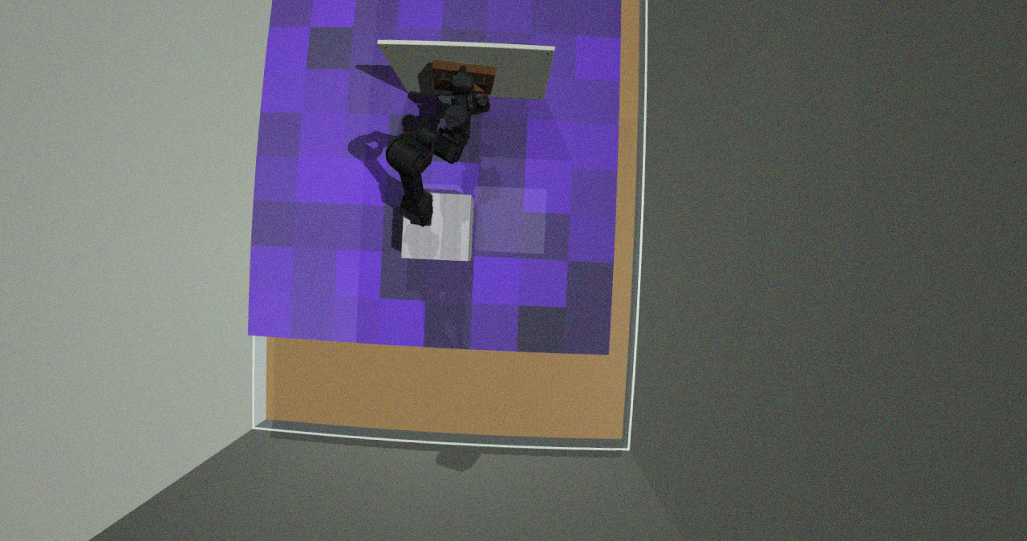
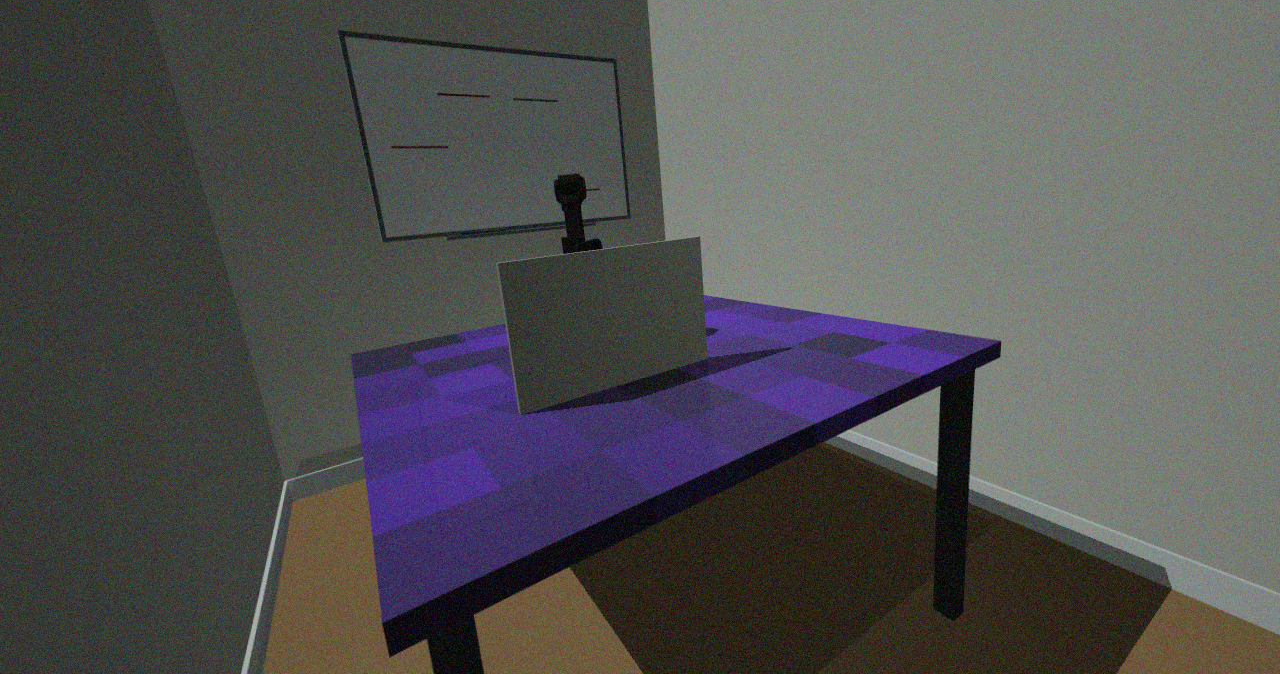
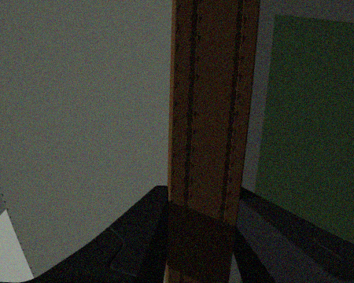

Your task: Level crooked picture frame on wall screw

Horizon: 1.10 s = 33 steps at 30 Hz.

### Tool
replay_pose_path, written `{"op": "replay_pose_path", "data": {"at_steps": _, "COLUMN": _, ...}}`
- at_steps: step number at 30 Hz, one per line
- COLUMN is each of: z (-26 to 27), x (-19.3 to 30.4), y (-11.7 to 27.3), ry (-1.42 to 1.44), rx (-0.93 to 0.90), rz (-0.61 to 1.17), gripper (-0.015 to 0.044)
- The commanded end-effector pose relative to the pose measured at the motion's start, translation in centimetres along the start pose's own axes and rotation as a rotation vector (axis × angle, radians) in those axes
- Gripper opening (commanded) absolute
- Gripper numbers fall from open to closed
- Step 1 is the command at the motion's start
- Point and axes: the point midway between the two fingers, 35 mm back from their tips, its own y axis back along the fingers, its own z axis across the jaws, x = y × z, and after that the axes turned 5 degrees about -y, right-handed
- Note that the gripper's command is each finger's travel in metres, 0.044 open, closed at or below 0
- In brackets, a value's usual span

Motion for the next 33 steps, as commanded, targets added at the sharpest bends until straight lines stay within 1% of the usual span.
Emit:
{"op": "replay_pose_path", "data": {"at_steps": 1, "z": 0.29, "x": 0.13, "y": 0.02, "ry": 0.004, "rx": -0.009, "rz": 0.000, "gripper": 0.0000}}
{"op": "replay_pose_path", "data": {"at_steps": 33, "z": -0.69, "x": 0.04, "y": 0.01, "ry": 0.004, "rx": -0.009, "rz": 0.000, "gripper": 0.0000}}
